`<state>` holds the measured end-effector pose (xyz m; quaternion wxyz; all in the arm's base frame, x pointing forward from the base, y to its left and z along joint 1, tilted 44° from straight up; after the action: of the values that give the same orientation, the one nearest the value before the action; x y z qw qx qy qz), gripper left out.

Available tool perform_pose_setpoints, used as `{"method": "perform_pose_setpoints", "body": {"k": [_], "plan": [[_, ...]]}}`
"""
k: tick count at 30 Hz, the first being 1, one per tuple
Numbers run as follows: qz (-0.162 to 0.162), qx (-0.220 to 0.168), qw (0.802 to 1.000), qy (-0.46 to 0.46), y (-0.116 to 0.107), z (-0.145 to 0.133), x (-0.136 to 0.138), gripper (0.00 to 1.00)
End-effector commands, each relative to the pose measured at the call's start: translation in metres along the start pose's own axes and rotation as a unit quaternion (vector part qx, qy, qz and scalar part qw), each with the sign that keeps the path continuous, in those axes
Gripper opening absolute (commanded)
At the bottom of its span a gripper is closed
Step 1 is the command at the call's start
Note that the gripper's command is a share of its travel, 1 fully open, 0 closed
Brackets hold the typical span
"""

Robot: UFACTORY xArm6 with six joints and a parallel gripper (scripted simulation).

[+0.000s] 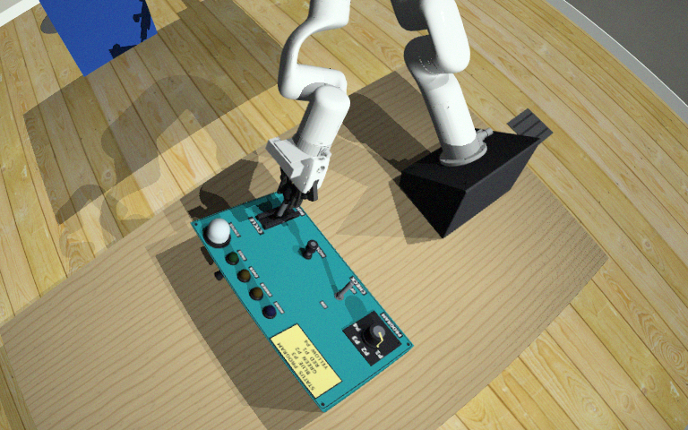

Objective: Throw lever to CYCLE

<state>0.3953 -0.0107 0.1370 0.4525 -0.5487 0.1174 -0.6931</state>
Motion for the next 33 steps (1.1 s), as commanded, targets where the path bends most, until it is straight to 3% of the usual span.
{"method": "perform_pose_setpoints", "body": {"k": [1,33], "plan": [[0.0,0.001,1.0,0.0,-0.001,0.005,-0.001,0.0],[0.0,0.001,1.0,0.0,0.005,0.041,-0.006,0.0]]}}
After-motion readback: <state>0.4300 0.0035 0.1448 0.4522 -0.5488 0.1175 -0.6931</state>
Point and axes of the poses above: the point where the finger pads meet when closed, its own y axis out along the fingers, its own x axis across the jaws, z = x × y, the point moved 5 cm from there along -y, back along the fingers, and after that the axes turned 8 degrees about y, right-handed, at the moved point
